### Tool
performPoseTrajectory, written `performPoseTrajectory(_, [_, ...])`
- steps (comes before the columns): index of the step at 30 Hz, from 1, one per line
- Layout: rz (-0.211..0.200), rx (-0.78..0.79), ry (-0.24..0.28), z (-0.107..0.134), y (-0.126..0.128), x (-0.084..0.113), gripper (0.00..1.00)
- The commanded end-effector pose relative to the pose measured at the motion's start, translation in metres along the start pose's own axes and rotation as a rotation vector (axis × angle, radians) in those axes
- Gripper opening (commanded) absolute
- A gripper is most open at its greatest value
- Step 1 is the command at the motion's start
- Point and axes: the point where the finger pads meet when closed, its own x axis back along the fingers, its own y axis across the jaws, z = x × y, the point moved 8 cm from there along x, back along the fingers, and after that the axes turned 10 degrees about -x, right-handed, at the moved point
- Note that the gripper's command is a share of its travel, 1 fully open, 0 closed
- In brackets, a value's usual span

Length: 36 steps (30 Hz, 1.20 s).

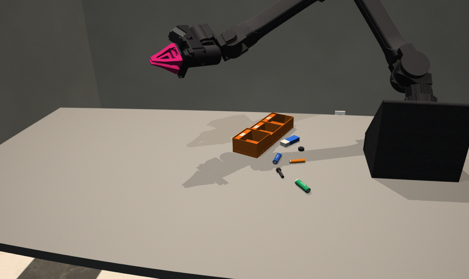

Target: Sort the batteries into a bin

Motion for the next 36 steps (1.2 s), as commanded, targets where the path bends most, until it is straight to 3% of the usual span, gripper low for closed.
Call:
performPoseTrajectory(1, [-0.001, 0.023, -0.017, 0.002, -0.012, 0.001, 0.08])
performPoseTrajectory(9, [-0.001, 0.028, -0.022, 0.031, -0.071, 0.007, 0.08])
performPoseTrajectory(11, [-0.001, 0.029, -0.023, 0.031, -0.073, 0.007, 0.08])
performPoseTrajectory(12, [0.025, 0.044, 0.016, 0.026, -0.042, 0.012, 0.08])
performPoseTrajectory(13, [0.035, -0.015, 0.038, 0.031, -0.030, 0.003, 0.08])
performPoseTrajectory(14, [0.053, -0.051, 0.053, 0.032, -0.027, 0.002, 0.08])
performPoseTrajectory(19, [0.047, -0.030, 0.020, 0.009, -0.023, -0.001, 0.08])
performPoseTrajectory(21, [0.110, -0.106, 0.114, 0.041, -0.014, 0.001, 0.08])
performPoseTrajectory(24, [0.192, -0.171, 0.196, 0.057, 0.000, 0.002, 0.08])
performPoseTrajectory(26, [0.192, -0.171, 0.196, 0.062, 0.002, 0.002, 0.08])
performPoseTrajectory(28, [0.259, -0.212, 0.258, 0.072, 0.012, 0.004, 0.08])
performPoseTrajectory(30, [0.269, -0.218, 0.266, 0.079, 0.015, 0.006, 0.08])
performPoseTrajectory(32, [0.340, -0.251, 0.328, 0.089, 0.024, 0.009, 0.08])
performPoseTrajectory(34, [0.340, -0.251, 0.328, 0.089, 0.024, 0.009, 0.08])
performPoseTrajectory(36, [0.404, -0.263, 0.348, 0.075, 0.036, 0.006, 0.08])
